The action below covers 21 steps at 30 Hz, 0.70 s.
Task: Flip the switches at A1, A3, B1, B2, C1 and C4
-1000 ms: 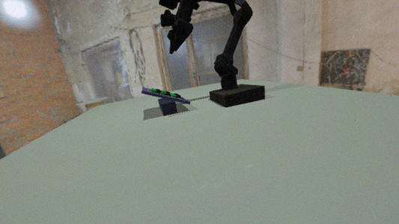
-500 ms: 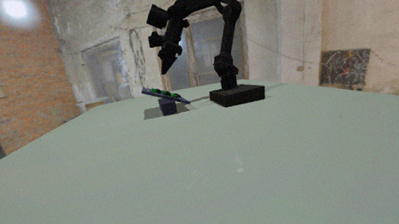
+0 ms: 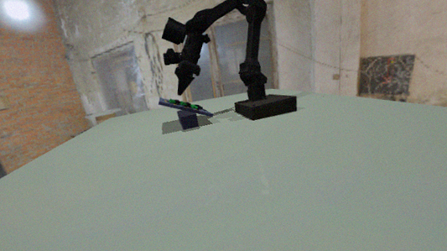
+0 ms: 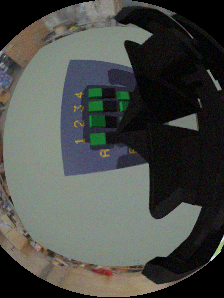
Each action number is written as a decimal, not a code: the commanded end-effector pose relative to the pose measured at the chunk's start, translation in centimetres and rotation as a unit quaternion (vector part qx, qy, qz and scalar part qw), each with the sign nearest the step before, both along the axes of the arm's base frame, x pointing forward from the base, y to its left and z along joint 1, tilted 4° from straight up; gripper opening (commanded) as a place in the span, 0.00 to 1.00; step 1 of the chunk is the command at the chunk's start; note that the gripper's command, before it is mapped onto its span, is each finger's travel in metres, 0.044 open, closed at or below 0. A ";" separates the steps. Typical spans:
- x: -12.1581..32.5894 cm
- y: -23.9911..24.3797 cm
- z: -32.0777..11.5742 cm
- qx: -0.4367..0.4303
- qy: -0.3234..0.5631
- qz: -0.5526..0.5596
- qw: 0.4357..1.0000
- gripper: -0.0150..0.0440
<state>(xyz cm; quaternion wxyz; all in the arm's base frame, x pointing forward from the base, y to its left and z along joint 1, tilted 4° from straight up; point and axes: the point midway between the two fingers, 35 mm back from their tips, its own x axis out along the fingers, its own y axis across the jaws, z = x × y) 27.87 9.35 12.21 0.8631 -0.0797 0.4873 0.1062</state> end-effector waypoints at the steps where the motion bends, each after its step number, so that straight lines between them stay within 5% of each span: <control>1: 0.1 0.0 -0.6 -0.003 0.002 0.001 1.000 0.25; 21: 0.8 0.1 -1.7 -0.003 0.002 0.001 1.000 0.25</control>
